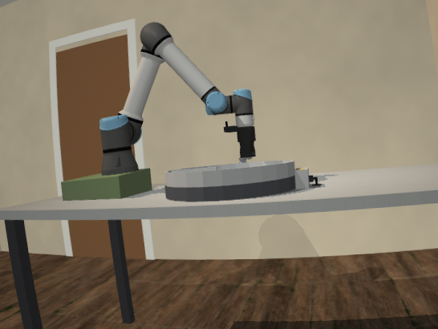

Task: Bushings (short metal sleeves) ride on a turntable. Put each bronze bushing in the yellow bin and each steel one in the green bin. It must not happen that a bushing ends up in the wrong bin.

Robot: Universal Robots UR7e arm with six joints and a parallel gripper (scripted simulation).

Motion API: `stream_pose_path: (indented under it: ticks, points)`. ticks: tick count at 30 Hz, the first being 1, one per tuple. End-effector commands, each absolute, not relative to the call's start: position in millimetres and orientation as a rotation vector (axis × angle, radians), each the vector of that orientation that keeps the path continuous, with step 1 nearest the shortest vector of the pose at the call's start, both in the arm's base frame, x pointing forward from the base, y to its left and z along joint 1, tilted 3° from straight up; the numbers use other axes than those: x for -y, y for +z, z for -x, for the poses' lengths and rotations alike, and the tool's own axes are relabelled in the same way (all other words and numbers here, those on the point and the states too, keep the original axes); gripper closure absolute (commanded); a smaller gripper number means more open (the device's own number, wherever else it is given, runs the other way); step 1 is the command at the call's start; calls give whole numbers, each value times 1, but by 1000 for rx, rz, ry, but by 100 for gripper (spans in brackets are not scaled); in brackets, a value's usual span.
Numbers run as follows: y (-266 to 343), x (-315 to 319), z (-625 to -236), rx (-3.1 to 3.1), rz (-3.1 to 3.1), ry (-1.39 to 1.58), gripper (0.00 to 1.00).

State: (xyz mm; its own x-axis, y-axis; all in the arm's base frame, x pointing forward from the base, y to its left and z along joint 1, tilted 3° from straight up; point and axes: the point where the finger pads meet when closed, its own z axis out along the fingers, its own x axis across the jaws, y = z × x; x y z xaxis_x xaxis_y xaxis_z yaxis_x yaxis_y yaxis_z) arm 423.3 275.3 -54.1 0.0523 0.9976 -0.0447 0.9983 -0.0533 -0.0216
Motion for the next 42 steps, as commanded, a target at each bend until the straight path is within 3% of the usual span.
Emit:
stream_pose_path:
  ticks: [1,42]
  points:
    - [-56,-275,-424,-2150,-2267,-72,100]
    - [-78,-274,-423,-2150,-2267,-72,100]
